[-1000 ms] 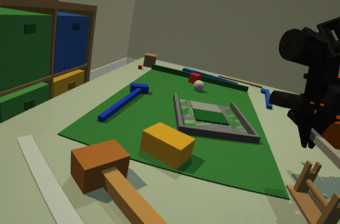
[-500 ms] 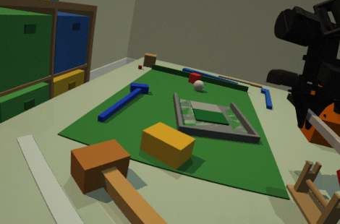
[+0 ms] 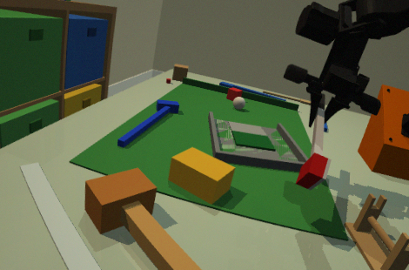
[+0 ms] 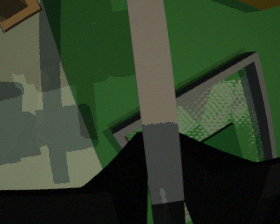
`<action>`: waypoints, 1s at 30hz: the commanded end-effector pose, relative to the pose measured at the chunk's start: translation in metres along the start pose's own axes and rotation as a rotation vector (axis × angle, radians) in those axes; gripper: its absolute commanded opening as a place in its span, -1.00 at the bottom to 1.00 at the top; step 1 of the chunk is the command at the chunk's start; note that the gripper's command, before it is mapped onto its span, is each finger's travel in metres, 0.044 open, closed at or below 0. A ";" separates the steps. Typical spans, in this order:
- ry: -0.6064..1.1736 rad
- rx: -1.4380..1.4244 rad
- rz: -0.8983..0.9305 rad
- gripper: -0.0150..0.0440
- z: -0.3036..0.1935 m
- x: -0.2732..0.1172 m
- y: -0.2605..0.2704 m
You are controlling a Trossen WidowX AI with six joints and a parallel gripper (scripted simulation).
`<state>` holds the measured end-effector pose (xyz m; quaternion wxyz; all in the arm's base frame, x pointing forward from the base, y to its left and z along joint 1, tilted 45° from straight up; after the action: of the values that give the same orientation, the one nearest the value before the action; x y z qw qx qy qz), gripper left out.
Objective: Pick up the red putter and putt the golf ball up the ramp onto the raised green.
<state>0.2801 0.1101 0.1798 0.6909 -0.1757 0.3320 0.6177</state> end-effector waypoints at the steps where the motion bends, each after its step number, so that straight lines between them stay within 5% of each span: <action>1: 0.026 0.075 -0.048 -0.49 -0.016 -0.002 -0.022; 30: 0.223 0.717 -0.343 -0.49 -0.209 -0.016 -0.135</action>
<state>0.3578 -0.0437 0.0299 0.7565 -0.0548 0.5526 0.3456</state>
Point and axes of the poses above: the point midway between the two fingers, 35 mm back from their tips, its own x axis out along the fingers, its own y axis across the jaws, z = x × y, the point moved 6 cm from there along -x, back along the fingers, and after that the axes turned 14 degrees about x, right-handed, at the moved point
